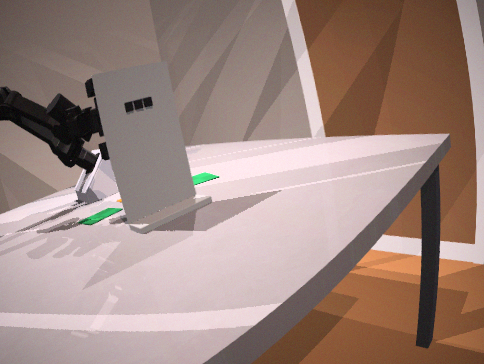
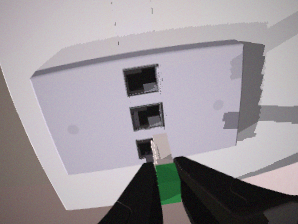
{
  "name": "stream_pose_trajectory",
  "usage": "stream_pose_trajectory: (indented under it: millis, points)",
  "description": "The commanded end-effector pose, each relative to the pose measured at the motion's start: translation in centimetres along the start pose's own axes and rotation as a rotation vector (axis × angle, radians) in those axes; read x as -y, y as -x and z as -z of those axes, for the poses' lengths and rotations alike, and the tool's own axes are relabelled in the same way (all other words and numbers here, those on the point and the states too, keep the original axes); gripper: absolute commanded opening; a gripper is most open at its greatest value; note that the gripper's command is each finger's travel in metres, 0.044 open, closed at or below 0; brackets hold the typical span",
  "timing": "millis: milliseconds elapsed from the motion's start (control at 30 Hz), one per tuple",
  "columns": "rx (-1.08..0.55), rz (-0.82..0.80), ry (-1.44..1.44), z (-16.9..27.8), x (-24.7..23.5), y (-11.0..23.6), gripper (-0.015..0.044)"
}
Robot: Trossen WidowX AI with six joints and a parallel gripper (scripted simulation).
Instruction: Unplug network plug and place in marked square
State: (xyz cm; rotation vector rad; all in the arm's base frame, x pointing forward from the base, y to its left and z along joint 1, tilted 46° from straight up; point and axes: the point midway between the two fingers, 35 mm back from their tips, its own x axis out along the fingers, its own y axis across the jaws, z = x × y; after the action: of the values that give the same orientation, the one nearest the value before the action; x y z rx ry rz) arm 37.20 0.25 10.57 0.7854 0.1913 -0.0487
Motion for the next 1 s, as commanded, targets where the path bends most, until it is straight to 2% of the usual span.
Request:
stream_pose_trajectory:
  millis: [0,967]
  points:
    - [0.004,0.005,0.000,0.1,0.1,0.3,0.0000]
    - [0.003,0.006,-0.001,0.7,0.1,2.1,0.0000]
